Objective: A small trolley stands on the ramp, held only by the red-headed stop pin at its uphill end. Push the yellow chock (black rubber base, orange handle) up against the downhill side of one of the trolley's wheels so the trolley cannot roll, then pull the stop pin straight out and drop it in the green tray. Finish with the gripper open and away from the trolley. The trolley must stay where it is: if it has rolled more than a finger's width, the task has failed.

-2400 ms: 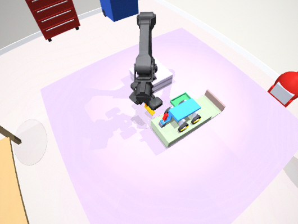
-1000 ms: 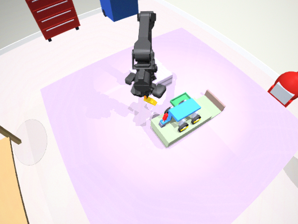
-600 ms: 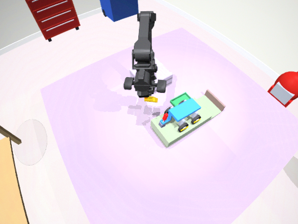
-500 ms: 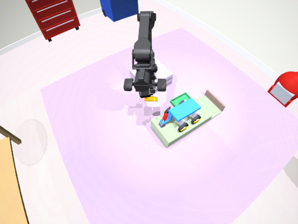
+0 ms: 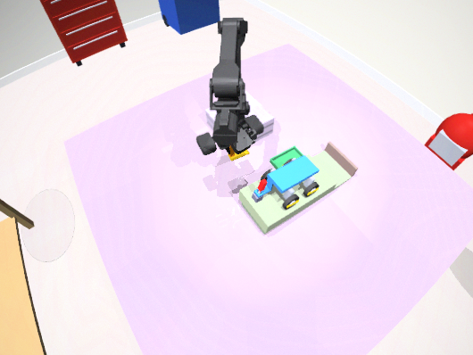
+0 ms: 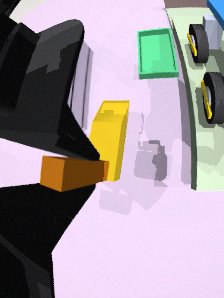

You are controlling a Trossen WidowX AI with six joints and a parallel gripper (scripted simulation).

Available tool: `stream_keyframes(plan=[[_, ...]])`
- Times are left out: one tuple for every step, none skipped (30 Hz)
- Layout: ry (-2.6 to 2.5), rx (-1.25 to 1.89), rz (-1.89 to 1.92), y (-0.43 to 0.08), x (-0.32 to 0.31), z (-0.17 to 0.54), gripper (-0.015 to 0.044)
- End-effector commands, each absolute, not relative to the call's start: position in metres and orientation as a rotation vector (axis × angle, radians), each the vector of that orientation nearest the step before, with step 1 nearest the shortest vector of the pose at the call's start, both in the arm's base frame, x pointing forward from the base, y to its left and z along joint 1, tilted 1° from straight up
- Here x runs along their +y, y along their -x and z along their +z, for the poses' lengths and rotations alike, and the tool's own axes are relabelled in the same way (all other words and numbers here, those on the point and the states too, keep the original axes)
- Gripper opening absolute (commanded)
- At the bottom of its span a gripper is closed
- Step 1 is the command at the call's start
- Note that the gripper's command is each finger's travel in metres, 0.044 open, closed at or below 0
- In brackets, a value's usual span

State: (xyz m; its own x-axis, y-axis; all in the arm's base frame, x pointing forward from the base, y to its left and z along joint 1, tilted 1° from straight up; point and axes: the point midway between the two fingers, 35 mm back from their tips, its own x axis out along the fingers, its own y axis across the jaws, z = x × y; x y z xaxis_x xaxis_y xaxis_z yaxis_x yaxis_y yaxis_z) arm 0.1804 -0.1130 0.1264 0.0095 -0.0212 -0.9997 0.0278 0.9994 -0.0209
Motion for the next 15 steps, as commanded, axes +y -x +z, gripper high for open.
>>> stream_keyframes(plan=[[0.096, 1.563, 0.060, -0.1801, -0.1131, 0.1267, 0.0000], [0.101, 1.563, 0.065, -0.1801, -0.1131, 0.1267, 0.0000], [0.109, 1.563, 0.073, -0.1801, -0.1131, 0.1267, 0.0000], [0.126, 1.562, 0.090, -0.1801, -0.1131, 0.1267, 0.0000], [0.147, 1.561, 0.111, -0.1801, -0.1131, 0.1267, 0.0000], [0.174, 1.560, 0.138, -0.1801, -0.1131, 0.1267, 0.0000], [0.202, 1.558, 0.165, -0.1801, -0.1131, 0.1266, 0.0000], [0.229, 1.556, 0.192, -0.1801, -0.1131, 0.1266, 0.0000], [0.256, 1.554, 0.220, -0.1801, -0.1131, 0.1266, 0.0000], [0.284, 1.551, 0.247, -0.1801, -0.1131, 0.1266, 0.0000], [0.310, 1.548, 0.274, -0.1801, -0.1131, 0.1266, 0.0000], [0.337, 1.544, 0.300, -0.1801, -0.1131, 0.1266, 0.0000], [0.364, 1.541, 0.327, -0.1801, -0.1131, 0.1266, 0.0000], [0.390, 1.536, 0.353, -0.1801, -0.1131, 0.1266, 0.0000], [0.417, 1.532, 0.379, -0.1801, -0.1131, 0.1266, 0.0000]])
